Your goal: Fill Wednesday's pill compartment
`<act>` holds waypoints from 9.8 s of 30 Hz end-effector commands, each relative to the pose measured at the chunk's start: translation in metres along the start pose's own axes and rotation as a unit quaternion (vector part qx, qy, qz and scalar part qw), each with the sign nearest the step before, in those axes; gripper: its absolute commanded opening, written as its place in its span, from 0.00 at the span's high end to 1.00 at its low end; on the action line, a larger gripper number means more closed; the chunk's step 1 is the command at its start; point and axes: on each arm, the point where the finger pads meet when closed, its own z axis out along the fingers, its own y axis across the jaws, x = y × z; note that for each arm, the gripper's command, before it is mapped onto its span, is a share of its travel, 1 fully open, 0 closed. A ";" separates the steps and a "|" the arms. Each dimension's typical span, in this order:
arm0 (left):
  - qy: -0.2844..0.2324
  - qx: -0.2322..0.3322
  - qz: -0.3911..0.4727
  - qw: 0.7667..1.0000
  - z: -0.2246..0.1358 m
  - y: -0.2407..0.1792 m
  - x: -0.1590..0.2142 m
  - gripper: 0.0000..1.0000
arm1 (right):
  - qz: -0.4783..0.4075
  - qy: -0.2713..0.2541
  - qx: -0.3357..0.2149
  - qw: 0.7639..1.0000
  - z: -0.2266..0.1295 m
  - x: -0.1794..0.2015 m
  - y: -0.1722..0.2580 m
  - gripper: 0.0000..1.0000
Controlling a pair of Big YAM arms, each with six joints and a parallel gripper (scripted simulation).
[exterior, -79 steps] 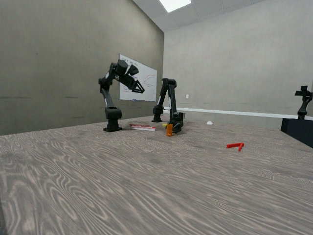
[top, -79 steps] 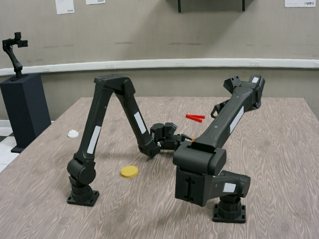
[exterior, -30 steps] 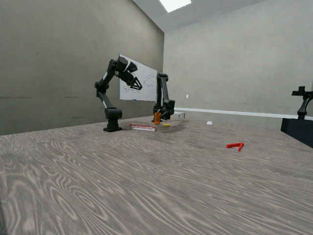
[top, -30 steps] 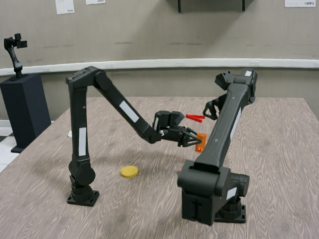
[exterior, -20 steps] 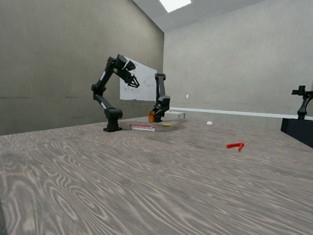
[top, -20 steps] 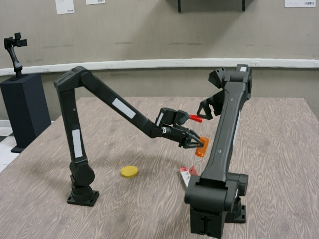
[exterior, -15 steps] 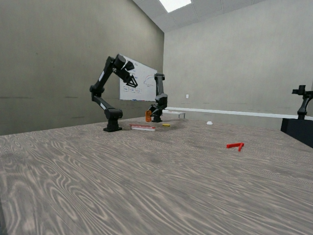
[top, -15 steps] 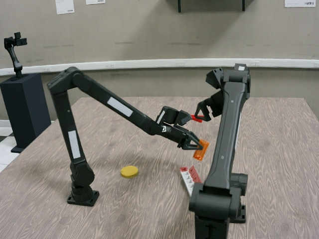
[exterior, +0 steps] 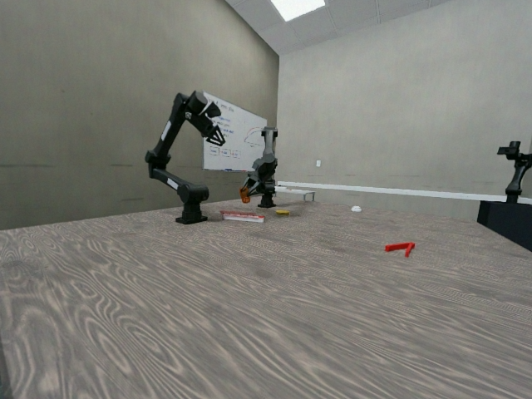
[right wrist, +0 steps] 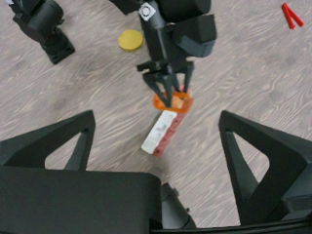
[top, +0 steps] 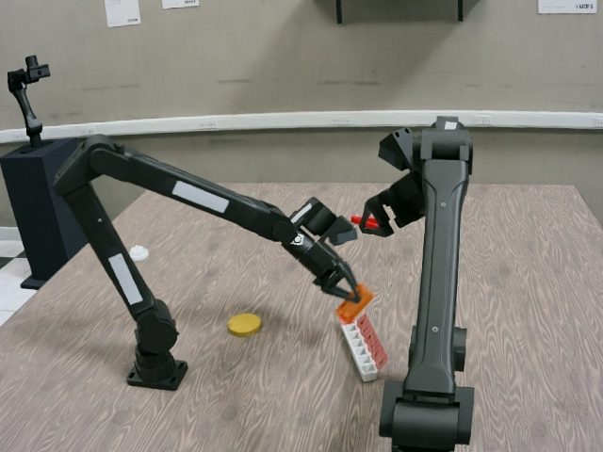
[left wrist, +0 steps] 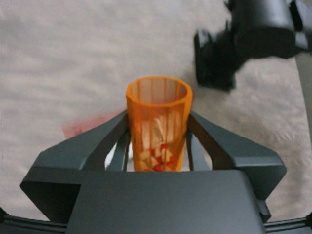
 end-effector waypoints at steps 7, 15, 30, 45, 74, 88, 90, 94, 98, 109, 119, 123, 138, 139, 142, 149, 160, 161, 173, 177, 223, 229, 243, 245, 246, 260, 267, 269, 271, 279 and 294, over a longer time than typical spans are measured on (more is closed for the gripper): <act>0.062 -0.004 -0.013 0.998 -0.019 -0.016 0.027 0.64 | -0.009 -0.008 0.007 1.000 -0.018 -0.016 0.006 0.00; 0.067 -0.002 -0.018 0.998 -0.015 -0.014 0.031 0.64 | -0.009 -0.008 0.007 1.000 -0.018 -0.016 0.006 0.00; 0.075 0.001 -0.010 0.997 -0.010 -0.017 0.015 0.64 | -0.009 -0.008 0.007 1.000 -0.018 -0.016 0.006 0.00; 0.194 -0.003 -0.081 0.978 0.017 0.000 0.036 0.64 | -0.009 -0.008 0.007 1.000 -0.018 -0.016 0.006 0.00; 0.367 -0.014 -0.187 0.911 0.037 0.013 0.047 0.64 | -0.009 -0.008 0.007 1.000 -0.018 -0.016 0.006 0.00; 0.401 -0.015 -0.207 0.892 0.037 0.012 0.047 0.64 | -0.009 -0.008 0.007 1.000 -0.018 -0.016 0.006 0.00; 0.401 -0.014 -0.207 0.892 0.037 0.012 0.047 0.64 | -0.009 -0.008 0.007 1.000 -0.018 -0.016 0.006 0.00; 0.394 -0.015 -0.202 0.896 0.033 0.010 0.041 0.64 | -0.009 -0.008 0.007 1.000 -0.018 -0.016 0.006 0.00; 0.394 -0.015 -0.202 0.896 0.033 0.010 0.041 0.64 | -0.009 -0.008 0.007 1.000 -0.018 -0.016 0.006 0.00; 0.436 -0.014 -0.234 0.869 0.039 0.013 0.054 0.64 | -0.009 -0.008 0.007 1.000 -0.018 -0.016 0.006 0.00; 0.438 -0.015 -0.235 0.868 0.035 0.010 0.046 0.64 | -0.009 -0.008 0.007 1.000 -0.018 -0.016 0.006 0.00; 0.438 -0.015 -0.234 0.868 0.035 0.010 0.046 0.64 | -0.009 -0.008 0.007 1.000 -0.018 -0.016 0.006 0.00; 0.465 -0.015 -0.251 0.849 0.039 0.013 0.051 0.64 | -0.009 -0.008 0.007 1.000 -0.018 -0.016 0.006 0.00; 0.465 -0.015 -0.251 0.849 0.039 0.013 0.051 0.64 | -0.009 -0.008 0.007 1.000 -0.018 -0.016 0.006 0.00; 0.457 -0.016 -0.246 0.854 0.035 0.010 0.045 0.64 | -0.009 -0.008 0.007 1.000 -0.018 -0.016 0.006 0.00; 0.457 -0.015 -0.245 0.855 0.035 0.010 0.045 0.64 | -0.009 -0.008 0.007 1.000 -0.018 -0.016 0.006 0.00; 0.484 -0.015 -0.262 0.835 0.040 0.013 0.050 0.64 | -0.009 -0.008 0.007 1.000 -0.018 -0.016 0.006 0.00; 0.484 -0.015 -0.262 0.835 0.040 0.013 0.050 0.64 | -0.009 -0.008 0.007 1.000 -0.018 -0.016 0.006 0.00; 0.473 -0.016 -0.254 0.843 0.032 0.008 0.040 0.64 | -0.009 -0.008 0.007 1.000 -0.018 -0.016 0.006 0.00; 0.469 -0.017 -0.251 0.846 0.016 -0.002 0.024 0.64 | -0.009 -0.008 0.007 1.000 -0.018 -0.016 0.006 0.00; 0.004 -0.059 0.004 0.998 -0.048 0.120 -0.047 0.64 | 0.048 -0.042 0.061 0.996 0.016 -0.032 -0.082 0.00; -0.043 -0.057 0.008 0.997 -0.041 0.142 -0.043 0.64 | 0.048 -0.055 0.062 0.995 0.025 -0.036 -0.101 0.00; -0.179 -0.060 0.085 0.978 -0.051 0.176 -0.060 0.64 | 0.058 -0.088 0.076 0.991 0.042 -0.038 -0.155 0.00; -0.196 -0.060 0.092 0.974 -0.053 0.181 -0.064 0.64 | 0.059 -0.093 0.077 0.991 0.045 -0.036 -0.162 0.00; -0.196 -0.060 0.092 0.974 -0.053 0.181 -0.064 0.64 | 0.059 -0.093 0.077 0.991 0.045 -0.036 -0.162 0.00; -0.295 -0.062 0.150 0.942 -0.061 0.208 -0.080 0.64 | 0.099 -0.100 0.092 0.986 0.053 -0.029 -0.192 0.00; -0.336 -0.066 0.180 0.922 -0.067 0.220 -0.090 0.64 | 0.114 -0.108 0.091 0.983 0.055 -0.028 -0.201 0.00; -0.348 -0.068 0.189 0.916 -0.069 0.223 -0.092 0.64 | 0.115 -0.111 0.091 0.983 0.055 -0.029 -0.202 0.00; -0.354 -0.070 0.191 0.913 -0.070 0.226 -0.092 0.64 | 0.116 -0.113 0.091 0.983 0.055 -0.028 -0.202 0.00; -0.355 -0.067 0.197 0.911 -0.070 0.220 -0.097 0.64 | 0.111 -0.115 0.092 0.983 0.054 -0.031 -0.200 0.00; -0.349 -0.066 0.184 0.917 -0.043 0.237 -0.061 0.64 | 0.098 -0.117 0.094 0.984 0.047 -0.041 -0.198 0.00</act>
